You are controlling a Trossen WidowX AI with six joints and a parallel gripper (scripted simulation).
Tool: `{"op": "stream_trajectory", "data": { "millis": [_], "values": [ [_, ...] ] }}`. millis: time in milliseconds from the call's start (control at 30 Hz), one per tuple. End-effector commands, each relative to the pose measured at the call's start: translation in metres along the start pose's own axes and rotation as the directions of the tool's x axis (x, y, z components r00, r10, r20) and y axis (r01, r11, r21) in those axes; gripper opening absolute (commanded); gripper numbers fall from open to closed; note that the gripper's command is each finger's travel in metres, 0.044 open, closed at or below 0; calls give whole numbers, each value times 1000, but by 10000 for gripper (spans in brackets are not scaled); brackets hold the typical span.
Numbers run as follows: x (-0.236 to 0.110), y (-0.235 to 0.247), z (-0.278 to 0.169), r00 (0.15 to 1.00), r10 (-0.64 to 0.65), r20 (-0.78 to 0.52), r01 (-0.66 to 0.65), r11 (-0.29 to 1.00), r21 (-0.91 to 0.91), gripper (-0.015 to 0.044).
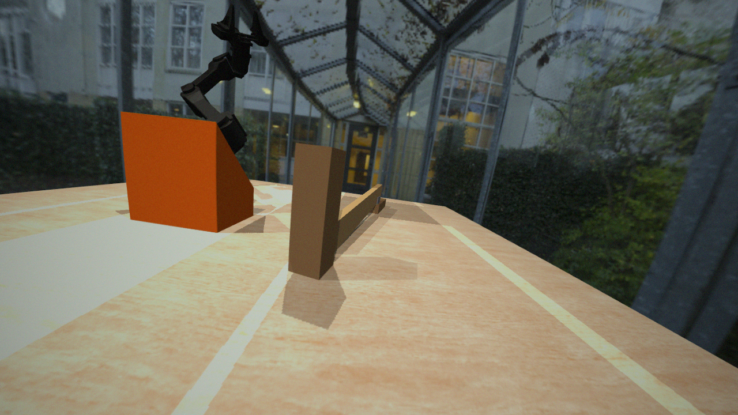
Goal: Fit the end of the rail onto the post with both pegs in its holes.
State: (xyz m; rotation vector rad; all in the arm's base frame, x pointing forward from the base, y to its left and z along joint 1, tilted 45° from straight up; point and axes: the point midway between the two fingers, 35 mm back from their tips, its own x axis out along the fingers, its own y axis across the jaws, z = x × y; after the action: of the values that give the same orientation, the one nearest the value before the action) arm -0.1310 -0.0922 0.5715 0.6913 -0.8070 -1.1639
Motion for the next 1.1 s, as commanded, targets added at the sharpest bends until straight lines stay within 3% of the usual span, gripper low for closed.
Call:
{"op": "stream_trajectory", "data": {
  "millis": [0,267,567,800,1067],
  "values": [
    [1,2,-2,1000,1,-5,-1,1000,-12,426],
    [48,61,-104,974,19,-224,-122,882,-455,440],
    [93,91,-256,844,-55,-534,-440,500,-746,440],
    [111,75,-380,654,-197,-731,-709,177,-682,440],
    [106,22,-509,338,-384,-860,-940,-92,-328,440]
  ]
}}
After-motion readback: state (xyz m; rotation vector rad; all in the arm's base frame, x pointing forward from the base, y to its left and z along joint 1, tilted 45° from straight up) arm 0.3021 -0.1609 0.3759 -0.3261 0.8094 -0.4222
